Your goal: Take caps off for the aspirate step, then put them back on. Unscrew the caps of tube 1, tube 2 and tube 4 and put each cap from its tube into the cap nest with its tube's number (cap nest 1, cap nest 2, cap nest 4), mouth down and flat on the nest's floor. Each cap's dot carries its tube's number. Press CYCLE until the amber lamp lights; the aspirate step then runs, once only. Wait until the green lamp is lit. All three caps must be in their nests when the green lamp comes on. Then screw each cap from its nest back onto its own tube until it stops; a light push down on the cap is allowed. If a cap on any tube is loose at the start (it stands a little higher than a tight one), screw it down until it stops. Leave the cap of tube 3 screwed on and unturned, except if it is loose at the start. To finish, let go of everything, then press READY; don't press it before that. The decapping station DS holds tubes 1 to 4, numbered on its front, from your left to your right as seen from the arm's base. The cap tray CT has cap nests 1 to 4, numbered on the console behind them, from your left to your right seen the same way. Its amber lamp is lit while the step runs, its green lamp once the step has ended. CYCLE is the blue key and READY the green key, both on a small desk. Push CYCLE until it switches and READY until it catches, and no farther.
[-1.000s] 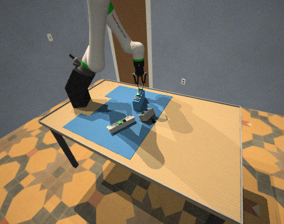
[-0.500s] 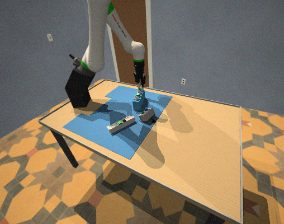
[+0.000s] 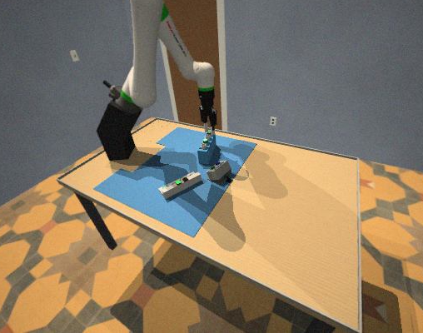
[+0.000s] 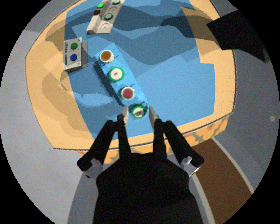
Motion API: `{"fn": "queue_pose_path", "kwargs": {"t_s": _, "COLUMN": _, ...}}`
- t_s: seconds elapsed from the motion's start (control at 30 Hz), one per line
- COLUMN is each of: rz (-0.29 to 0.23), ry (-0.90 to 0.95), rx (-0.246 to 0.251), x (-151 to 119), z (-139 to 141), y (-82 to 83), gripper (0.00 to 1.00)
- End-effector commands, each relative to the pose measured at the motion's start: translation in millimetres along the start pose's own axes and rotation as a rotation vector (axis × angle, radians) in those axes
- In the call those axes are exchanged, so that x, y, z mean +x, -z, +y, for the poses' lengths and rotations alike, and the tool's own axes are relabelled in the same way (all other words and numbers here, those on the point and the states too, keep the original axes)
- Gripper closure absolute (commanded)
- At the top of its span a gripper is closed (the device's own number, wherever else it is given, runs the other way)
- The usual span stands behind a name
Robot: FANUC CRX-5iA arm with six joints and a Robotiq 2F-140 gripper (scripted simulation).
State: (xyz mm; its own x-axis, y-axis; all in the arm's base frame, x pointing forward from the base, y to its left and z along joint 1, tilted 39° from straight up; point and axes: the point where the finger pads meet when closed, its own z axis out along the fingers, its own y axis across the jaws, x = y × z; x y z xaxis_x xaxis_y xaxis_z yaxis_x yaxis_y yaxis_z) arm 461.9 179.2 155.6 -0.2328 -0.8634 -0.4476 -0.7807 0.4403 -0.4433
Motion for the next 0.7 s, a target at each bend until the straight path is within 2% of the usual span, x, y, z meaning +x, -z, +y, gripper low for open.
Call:
{"fn": "queue_pose_path", "kwargs": {"t_s": 0.0, "rz": 0.0, "ry": 0.0, "rx": 0.001, "x": -0.1, "z": -0.1, "y": 0.1, "gripper": 0.65}}
{"fn": "queue_pose_path", "kwargs": {"t_s": 0.1, "rz": 0.0, "ry": 0.0, "rx": 0.001, "x": -0.1, "z": -0.1, "y": 0.1, "gripper": 0.65}}
{"fn": "queue_pose_path", "kwargs": {"t_s": 0.2, "rz": 0.0, "ry": 0.25, "rx": 0.001, "x": -0.1, "z": -0.1, "y": 0.6, "gripper": 0.65}}
{"fn": "queue_pose_path", "kwargs": {"t_s": 0.3, "rz": 0.0, "ry": 0.25, "rx": 0.001, "x": -0.1, "z": -0.1, "y": 0.6, "gripper": 0.65}}
{"fn": "queue_pose_path", "kwargs": {"t_s": 0.4, "rz": 0.0, "ry": 0.495, "rx": 0.001, "x": -0.1, "z": -0.1, "y": 0.6, "gripper": 0.65}}
{"fn": "queue_pose_path", "kwargs": {"t_s": 0.5, "rz": 0.0, "ry": 0.583, "rx": 0.001, "x": -0.1, "z": -0.1, "y": 0.6, "gripper": 0.65}}
{"fn": "queue_pose_path", "kwargs": {"t_s": 0.57, "rz": 0.001, "ry": 0.73, "rx": 0.003, "x": -0.1, "z": -0.1, "y": 0.6, "gripper": 0.65}}
{"fn": "queue_pose_path", "kwargs": {"t_s": 0.67, "rz": 0.0, "ry": 0.833, "rx": 0.001, "x": -0.1, "z": -0.1, "y": 0.6, "gripper": 0.65}}
